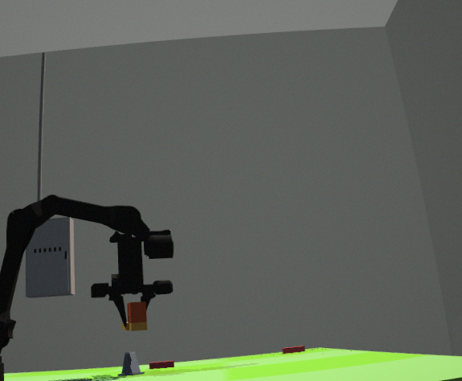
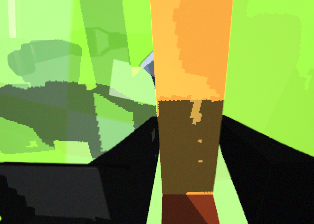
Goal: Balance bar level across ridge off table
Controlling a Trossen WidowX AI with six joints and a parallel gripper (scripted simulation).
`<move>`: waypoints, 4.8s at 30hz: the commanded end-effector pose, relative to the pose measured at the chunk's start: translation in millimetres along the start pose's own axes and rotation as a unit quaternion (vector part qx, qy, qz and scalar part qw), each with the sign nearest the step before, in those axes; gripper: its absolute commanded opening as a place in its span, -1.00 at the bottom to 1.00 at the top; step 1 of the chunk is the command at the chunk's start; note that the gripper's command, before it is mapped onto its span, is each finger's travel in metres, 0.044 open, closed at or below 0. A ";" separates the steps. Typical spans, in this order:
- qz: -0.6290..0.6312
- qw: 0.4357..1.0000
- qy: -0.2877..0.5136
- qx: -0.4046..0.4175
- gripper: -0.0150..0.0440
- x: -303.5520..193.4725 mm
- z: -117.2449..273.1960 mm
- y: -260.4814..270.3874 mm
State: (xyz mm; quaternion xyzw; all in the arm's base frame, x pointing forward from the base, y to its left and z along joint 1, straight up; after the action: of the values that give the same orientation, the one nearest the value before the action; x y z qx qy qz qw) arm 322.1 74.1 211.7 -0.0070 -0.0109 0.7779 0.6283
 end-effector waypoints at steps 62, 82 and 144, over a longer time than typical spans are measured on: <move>0.374 0.927 0.000 0.001 -0.49 28.8 -42.2 31.1; 0.374 0.927 0.000 0.001 -0.49 28.7 -43.8 31.1; 0.374 0.927 0.000 0.001 -0.49 28.5 -49.0 31.0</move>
State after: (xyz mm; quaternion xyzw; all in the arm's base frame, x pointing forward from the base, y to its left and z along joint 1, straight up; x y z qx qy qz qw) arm 286.9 96.0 162.8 -0.0095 -0.0084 0.9558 0.2939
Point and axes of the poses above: the point midway between the two fingers, 35 mm back from their tips, its own z axis back along the fingers, its own y axis across the jaws, x = y × z, the point moved 6 cm from there along z, back along the fingers, and after that the axes turned 3 degrees about -z, right-handed, at the moved point
